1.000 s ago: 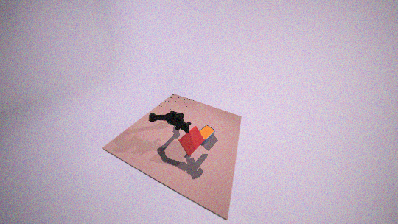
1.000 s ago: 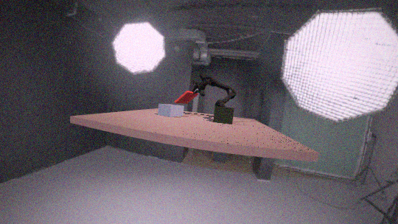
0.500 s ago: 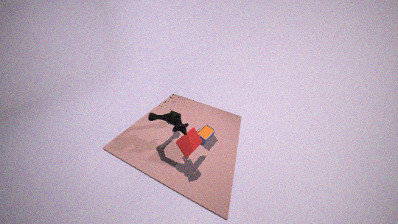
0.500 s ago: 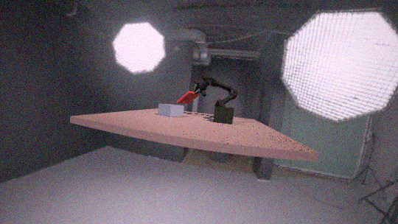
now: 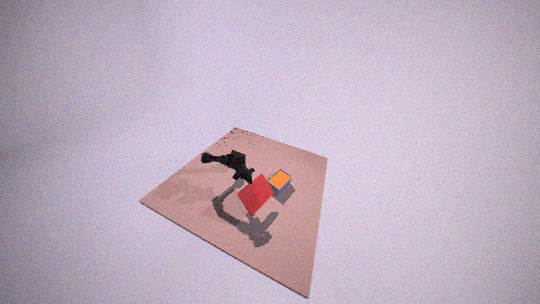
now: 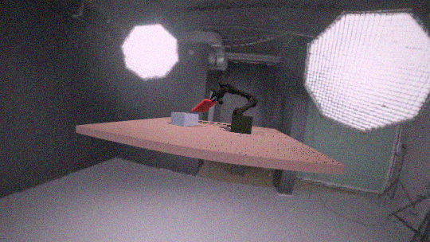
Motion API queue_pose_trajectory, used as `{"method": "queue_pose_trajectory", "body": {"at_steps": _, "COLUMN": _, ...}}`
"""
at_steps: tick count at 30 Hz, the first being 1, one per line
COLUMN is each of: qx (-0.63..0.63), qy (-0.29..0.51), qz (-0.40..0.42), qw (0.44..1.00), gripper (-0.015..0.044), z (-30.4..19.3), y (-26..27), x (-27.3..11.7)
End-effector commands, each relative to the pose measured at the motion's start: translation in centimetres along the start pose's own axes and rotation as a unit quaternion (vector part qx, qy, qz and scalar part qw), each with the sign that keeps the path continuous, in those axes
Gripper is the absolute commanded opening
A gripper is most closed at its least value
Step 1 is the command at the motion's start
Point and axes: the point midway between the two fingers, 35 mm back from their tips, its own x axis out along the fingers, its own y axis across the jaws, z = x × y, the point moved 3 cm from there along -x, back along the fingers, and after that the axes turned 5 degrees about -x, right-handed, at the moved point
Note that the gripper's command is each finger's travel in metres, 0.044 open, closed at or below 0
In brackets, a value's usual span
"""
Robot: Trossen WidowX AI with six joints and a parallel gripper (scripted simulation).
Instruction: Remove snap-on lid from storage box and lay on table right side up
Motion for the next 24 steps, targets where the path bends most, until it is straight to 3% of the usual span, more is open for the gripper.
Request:
{"method": "queue_pose_trajectory", "body": {"at_steps": 1, "qx": 0.001, "qy": 0.002, "qz": 0.004, "qw": 1.000, "gripper": 0.0000, "z": -0.2, "y": -0.4, "x": 0.3}}
{"method": "queue_pose_trajectory", "body": {"at_steps": 24, "qx": 0.001, "qy": 0.002, "qz": 0.005, "qw": 1.000, "gripper": 0.0000, "z": -0.3, "y": -1.8, "x": 1.5}}
